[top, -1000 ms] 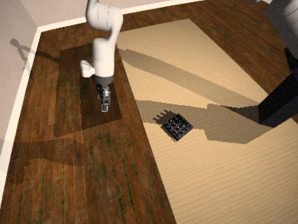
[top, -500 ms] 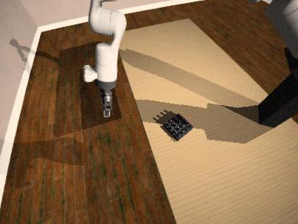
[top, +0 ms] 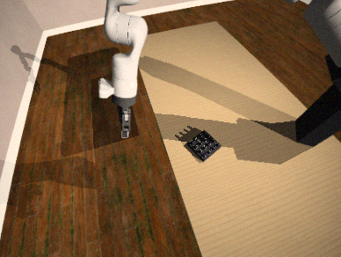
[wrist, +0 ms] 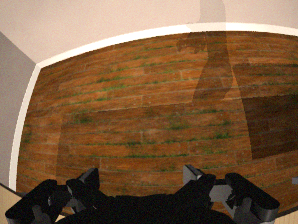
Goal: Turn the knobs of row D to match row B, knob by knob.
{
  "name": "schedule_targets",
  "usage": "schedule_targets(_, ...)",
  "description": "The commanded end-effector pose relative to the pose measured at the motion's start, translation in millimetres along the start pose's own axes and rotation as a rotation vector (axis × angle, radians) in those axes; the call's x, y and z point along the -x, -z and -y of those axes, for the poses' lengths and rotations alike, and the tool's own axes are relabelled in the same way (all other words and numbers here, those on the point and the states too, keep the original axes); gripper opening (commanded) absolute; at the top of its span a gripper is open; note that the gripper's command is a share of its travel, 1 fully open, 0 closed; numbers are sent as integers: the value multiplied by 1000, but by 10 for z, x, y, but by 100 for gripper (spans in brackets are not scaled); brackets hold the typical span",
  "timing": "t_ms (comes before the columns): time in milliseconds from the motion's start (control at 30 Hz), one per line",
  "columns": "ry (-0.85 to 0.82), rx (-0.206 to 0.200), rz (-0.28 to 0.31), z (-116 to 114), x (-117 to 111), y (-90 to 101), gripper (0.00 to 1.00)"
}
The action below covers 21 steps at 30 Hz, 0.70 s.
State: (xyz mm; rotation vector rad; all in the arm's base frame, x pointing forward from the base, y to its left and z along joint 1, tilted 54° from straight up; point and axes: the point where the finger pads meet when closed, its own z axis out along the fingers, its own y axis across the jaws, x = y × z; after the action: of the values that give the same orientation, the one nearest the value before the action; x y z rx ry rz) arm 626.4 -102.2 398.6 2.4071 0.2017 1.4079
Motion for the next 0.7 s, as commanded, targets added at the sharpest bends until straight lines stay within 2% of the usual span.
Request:
schedule_targets(0,-16,-2,3,49,27,-19,100)
schedule_targets(33,-41,-4,8,114,71,-47,100)
schedule_targets(267,-41,-4,8,114,71,-47,100)
schedule_targets(333,-83,-6,16,220,148,-93,100)
schedule_targets(567,-83,-6,16,220,148,-93,100)
schedule_targets(667,-125,-7,25,320,228,-135,100)
